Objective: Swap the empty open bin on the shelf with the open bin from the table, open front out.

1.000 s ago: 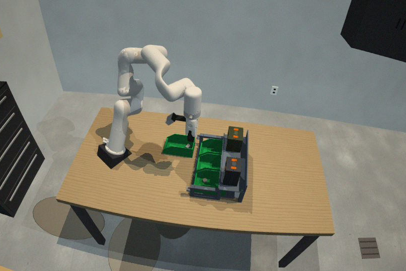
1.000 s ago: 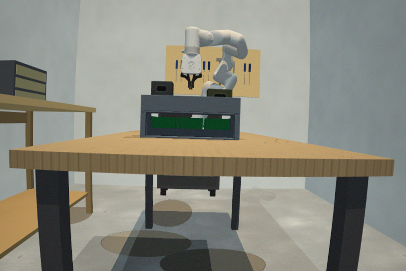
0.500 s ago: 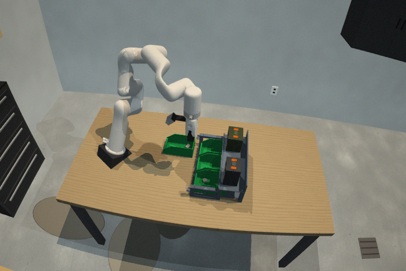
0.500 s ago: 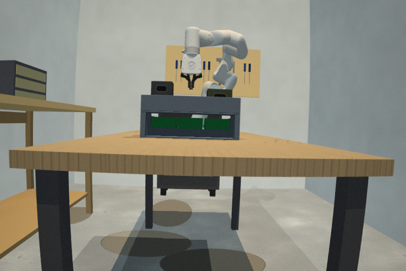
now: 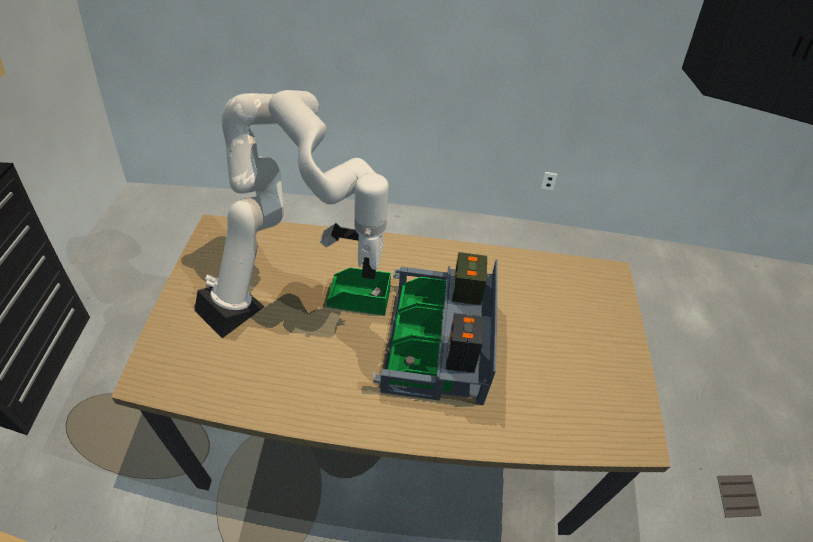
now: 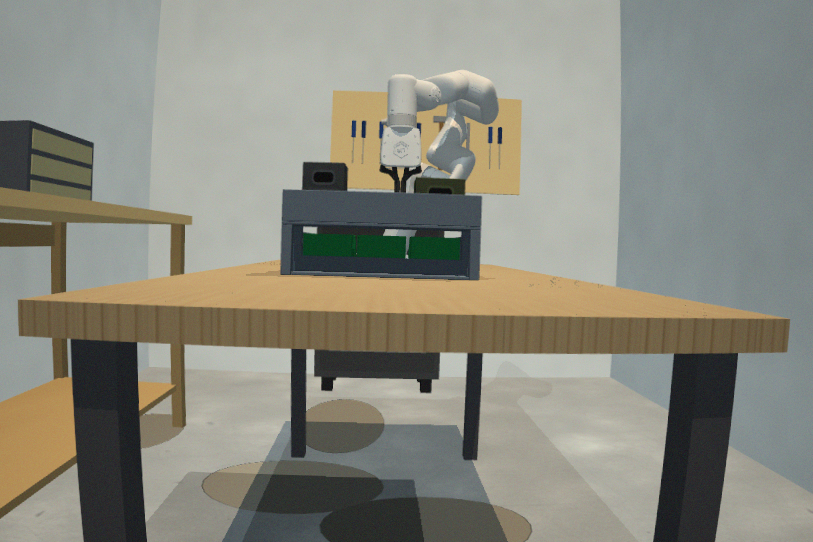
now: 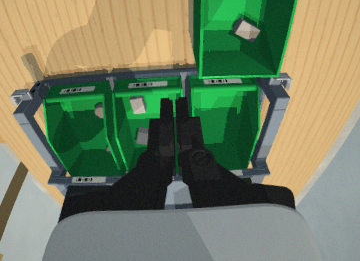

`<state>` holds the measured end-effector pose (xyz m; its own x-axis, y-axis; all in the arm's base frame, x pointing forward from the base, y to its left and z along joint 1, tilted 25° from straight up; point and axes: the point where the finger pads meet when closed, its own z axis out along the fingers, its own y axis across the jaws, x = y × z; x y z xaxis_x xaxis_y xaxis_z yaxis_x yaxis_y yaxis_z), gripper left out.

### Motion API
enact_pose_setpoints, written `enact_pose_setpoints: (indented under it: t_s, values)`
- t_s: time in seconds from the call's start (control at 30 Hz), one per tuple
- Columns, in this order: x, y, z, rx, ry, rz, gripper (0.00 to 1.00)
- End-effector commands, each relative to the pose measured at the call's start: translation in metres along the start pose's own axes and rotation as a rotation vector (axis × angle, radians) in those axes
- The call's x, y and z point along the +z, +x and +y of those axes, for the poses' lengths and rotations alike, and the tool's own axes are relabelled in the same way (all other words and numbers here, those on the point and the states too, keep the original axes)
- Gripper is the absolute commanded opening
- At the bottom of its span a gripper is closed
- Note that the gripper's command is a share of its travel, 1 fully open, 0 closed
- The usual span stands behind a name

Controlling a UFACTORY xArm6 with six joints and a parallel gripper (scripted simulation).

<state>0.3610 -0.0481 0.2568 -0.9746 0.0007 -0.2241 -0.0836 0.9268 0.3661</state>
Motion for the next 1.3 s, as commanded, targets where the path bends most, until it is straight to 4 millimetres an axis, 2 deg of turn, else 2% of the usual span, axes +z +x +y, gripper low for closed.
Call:
enact_pose_setpoints:
  t_s: [0.0,0.17,0.3,1.13,1.17,1.27]
  values:
    - [0.008,0.01,0.011,0.0,0.007,-0.01,0.0]
    - [0.025,0.03,0.025,0.001,0.006,-0.01,0.0]
    - [0.032,0.037,0.03,0.002,0.006,-0.01,0.0]
    - [0.032,0.037,0.03,0.002,0.006,-0.01,0.0]
    - [0.032,0.037,0.03,0.002,0.006,-0.01,0.26]
    - [0.032,0.037,0.03,0.002,0.006,-0.01,0.26]
